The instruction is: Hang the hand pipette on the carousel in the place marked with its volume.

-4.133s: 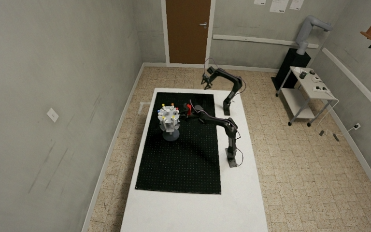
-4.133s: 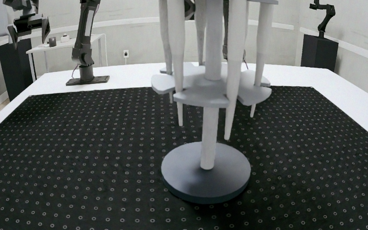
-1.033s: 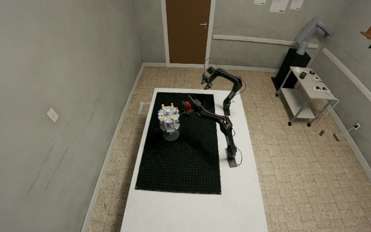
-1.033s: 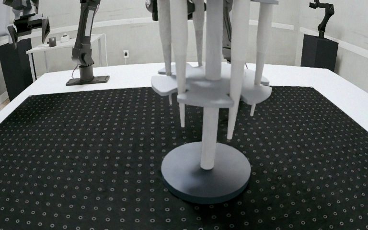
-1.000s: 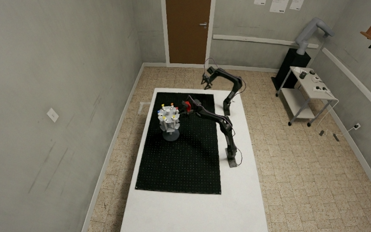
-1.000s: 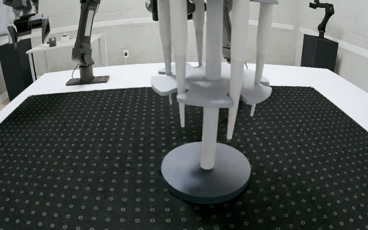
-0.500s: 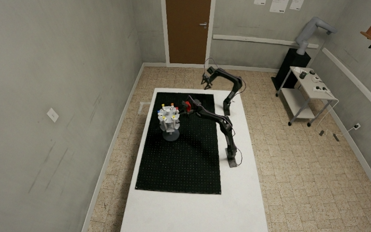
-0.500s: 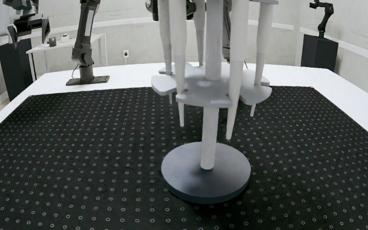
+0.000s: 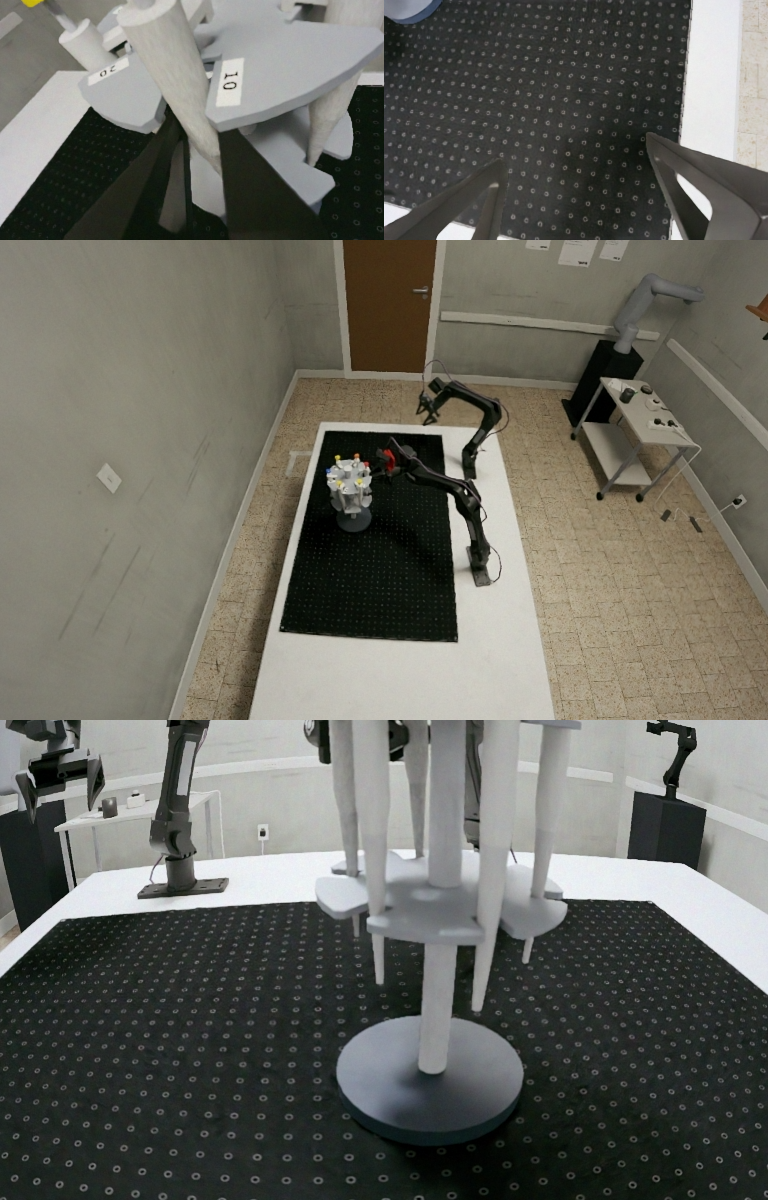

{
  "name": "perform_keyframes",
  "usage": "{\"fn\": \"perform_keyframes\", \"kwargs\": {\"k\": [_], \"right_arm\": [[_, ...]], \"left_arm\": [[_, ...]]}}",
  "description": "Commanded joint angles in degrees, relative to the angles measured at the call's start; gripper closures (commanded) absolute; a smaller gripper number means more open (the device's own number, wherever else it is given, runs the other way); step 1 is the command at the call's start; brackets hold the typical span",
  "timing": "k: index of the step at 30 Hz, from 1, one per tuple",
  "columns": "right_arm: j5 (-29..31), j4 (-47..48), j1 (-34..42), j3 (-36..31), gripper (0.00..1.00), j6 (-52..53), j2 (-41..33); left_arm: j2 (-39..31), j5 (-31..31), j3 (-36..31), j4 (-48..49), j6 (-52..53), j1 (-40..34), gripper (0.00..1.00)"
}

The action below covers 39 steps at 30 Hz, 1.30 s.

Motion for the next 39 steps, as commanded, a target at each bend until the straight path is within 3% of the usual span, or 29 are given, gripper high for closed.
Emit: {"fn": "perform_keyframes", "kwargs": {"k": [1,18,24,39], "right_arm": [[-0.93,0.48,-0.53,1.13,0.0,-0.32,0.36],[-0.93,0.48,-0.53,1.13,0.0,-0.32,0.36],[-0.93,0.48,-0.53,1.13,0.0,-0.32,0.36],[-0.93,0.48,-0.53,1.13,0.0,-0.32,0.36]], "left_arm": [[-2.33,-1.41,2.64,1.89,-0.24,0.72,0.88],[-2.33,-1.41,2.64,1.89,-0.24,0.72,0.88],[7.08,-13.03,13.27,-1.71,0.47,-1.83,0.88],[5.69,-13.81,14.94,-2.38,-0.54,-0.66,0.88]]}}
